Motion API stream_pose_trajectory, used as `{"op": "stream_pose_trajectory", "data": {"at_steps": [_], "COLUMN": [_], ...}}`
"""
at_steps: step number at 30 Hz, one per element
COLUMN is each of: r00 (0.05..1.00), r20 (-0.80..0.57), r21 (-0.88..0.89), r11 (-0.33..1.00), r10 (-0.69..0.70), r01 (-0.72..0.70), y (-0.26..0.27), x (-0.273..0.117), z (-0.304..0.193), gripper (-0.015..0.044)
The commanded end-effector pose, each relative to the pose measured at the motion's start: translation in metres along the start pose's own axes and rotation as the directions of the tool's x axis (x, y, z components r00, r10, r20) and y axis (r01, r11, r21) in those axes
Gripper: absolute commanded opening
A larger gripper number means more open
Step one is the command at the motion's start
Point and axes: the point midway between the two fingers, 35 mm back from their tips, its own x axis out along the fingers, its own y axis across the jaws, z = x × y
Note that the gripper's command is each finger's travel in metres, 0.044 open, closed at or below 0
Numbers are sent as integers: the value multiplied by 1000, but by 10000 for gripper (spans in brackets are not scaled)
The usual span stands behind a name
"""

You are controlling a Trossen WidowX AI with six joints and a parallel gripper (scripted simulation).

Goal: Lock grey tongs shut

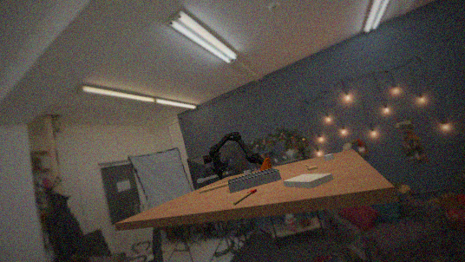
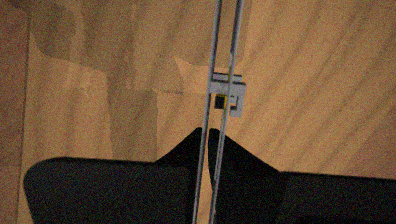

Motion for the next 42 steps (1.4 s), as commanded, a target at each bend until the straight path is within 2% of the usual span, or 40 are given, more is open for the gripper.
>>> {"op": "stream_pose_trajectory", "data": {"at_steps": [1,22,27,30,39,42], "r00": [1000,1000,1000,1000,1000,1000], "r20": [0,0,0,3,18,21], "r21": [0,0,-1,-4,-18,-20], "r11": [1000,1000,1000,1000,1000,1000], "r10": [0,0,-1,-2,-7,-8], "r01": [0,0,1,2,7,8], "y": [0,0,2,8,34,37], "x": [0,0,-5,-23,-102,-111], "z": [0,0,3,19,123,144], "gripper": [-124,427,440,440,440,440]}}
